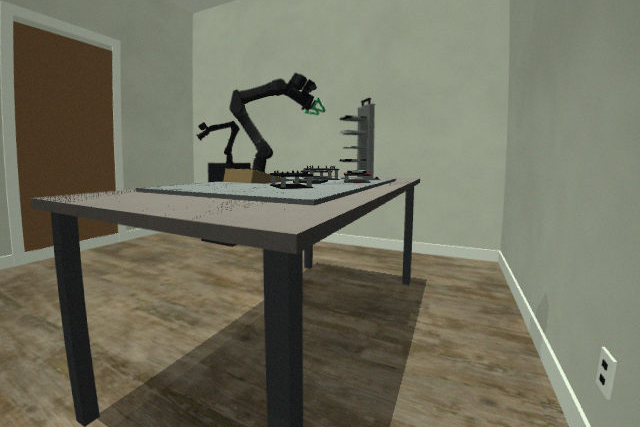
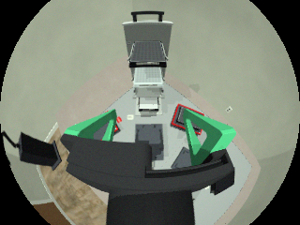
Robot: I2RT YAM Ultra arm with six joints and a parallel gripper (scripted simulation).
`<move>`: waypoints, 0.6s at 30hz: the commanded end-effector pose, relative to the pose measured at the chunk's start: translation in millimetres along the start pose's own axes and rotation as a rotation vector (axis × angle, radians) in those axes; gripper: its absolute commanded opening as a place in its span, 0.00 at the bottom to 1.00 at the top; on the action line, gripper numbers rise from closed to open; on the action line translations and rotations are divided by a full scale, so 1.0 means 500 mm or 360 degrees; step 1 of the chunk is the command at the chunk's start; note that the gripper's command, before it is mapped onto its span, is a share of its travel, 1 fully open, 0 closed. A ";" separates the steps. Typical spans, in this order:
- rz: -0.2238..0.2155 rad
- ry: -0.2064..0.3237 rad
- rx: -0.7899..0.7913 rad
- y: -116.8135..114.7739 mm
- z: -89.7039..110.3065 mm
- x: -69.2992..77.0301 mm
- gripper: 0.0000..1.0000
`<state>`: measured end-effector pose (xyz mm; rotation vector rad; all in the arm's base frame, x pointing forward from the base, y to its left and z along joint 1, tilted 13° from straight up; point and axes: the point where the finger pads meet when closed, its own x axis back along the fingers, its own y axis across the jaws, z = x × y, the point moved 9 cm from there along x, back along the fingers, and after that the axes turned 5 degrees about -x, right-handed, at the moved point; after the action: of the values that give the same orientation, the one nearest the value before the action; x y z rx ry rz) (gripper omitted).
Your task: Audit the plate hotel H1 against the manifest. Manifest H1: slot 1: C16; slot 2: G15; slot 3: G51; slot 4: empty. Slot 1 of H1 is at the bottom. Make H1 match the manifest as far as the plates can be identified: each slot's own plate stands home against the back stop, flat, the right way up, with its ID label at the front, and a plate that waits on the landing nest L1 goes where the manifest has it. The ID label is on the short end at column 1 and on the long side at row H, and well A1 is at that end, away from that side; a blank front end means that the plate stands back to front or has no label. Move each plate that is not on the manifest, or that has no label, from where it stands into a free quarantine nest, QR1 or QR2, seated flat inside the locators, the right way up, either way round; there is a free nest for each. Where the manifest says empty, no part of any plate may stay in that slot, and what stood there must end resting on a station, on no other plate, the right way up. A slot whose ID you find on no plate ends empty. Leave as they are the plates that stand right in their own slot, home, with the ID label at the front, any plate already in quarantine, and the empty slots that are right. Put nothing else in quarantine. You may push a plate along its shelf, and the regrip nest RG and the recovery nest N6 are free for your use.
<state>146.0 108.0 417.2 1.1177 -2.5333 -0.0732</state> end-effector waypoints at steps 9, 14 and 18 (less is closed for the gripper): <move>-0.0012 -0.0037 0.0029 0.015 -0.058 0.053 1.00; -0.0012 -0.0039 0.0030 0.015 -0.058 0.054 1.00; -0.0012 -0.0039 0.0027 0.015 -0.058 0.054 1.00</move>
<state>142.2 101.7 441.7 1.1254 -2.5165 -0.0693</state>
